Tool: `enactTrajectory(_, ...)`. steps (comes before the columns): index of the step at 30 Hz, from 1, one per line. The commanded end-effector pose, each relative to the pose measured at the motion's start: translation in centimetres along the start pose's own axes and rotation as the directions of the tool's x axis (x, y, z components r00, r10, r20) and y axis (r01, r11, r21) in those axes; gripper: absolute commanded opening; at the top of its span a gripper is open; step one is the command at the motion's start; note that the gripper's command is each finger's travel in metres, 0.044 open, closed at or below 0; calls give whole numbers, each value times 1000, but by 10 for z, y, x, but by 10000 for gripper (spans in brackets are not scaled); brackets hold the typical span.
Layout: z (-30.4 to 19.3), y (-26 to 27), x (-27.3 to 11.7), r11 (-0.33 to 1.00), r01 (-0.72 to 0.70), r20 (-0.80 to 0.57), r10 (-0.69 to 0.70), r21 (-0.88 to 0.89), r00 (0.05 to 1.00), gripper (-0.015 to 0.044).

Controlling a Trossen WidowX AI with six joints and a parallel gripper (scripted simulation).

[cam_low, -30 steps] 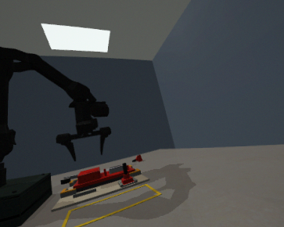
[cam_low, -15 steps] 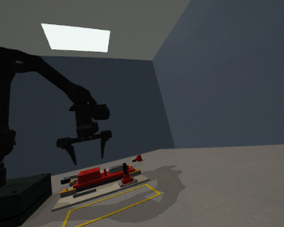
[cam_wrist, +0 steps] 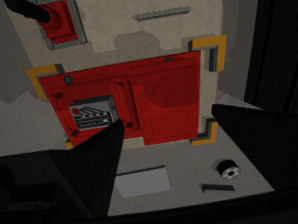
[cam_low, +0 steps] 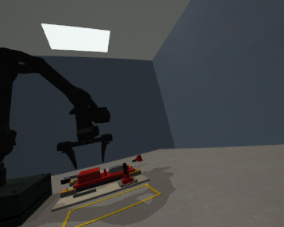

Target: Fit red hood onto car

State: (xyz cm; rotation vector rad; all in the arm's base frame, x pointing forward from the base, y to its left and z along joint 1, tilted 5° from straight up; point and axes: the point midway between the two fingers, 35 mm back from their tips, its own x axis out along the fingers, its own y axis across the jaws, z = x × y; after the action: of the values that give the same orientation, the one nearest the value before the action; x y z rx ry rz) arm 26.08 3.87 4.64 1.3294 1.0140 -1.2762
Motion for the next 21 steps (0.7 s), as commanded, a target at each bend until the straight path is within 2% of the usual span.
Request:
enactTrajectory(1, 0, -3, 6, 1000, 14, -1, -14, -4, 1000, 440)
enactTrajectory(21, 1, -4, 17, 1000, 14, -1, -14, -4, 1000, 440)
